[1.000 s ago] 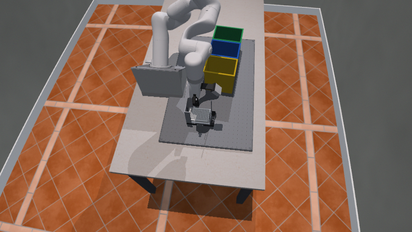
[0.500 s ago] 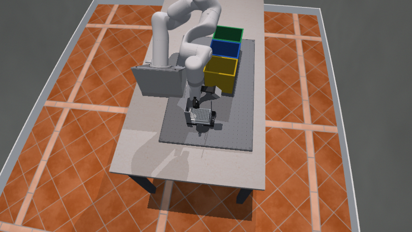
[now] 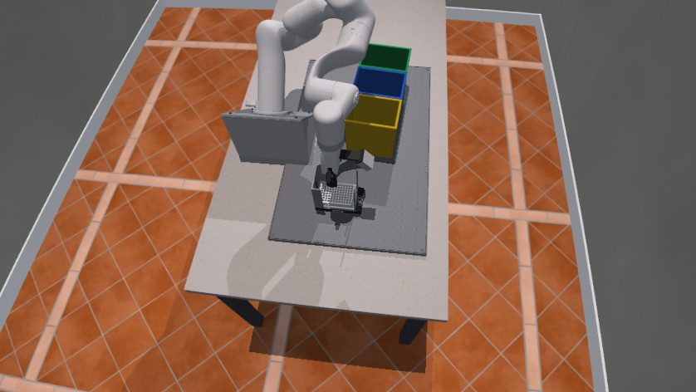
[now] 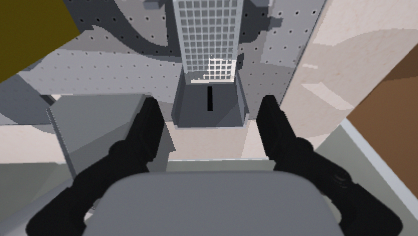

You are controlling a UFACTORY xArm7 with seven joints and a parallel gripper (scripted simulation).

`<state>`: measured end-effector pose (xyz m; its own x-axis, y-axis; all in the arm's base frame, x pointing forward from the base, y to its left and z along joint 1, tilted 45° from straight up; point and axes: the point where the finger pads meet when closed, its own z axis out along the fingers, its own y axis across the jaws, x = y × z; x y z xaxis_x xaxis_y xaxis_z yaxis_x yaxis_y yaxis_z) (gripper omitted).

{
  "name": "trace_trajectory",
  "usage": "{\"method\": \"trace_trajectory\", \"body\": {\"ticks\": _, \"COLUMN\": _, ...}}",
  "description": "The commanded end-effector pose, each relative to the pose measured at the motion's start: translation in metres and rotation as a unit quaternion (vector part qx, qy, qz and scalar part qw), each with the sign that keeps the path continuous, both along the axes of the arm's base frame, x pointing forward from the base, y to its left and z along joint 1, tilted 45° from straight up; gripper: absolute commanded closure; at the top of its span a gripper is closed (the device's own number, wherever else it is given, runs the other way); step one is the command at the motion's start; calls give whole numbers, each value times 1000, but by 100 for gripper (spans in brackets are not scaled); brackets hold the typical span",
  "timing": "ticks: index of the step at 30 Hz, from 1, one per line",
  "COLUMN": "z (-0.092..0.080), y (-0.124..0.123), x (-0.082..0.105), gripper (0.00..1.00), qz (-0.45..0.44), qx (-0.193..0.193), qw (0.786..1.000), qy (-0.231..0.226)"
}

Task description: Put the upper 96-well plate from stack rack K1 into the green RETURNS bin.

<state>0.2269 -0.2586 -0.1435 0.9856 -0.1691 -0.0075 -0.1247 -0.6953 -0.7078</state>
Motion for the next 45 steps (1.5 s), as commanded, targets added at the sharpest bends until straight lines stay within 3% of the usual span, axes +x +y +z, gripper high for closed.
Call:
{"method": "trace_trajectory", "body": {"ticks": 1, "z": -3, "y": 1, "x": 0, "gripper": 0, "qz": -1, "qx": -2, "qw": 1000, "qy": 0}}
{"method": "trace_trajectory", "body": {"ticks": 45, "z": -47, "y": 45, "x": 8, "gripper": 0, "qz": -1, "qx": -2, "qw": 1000, "qy": 0}}
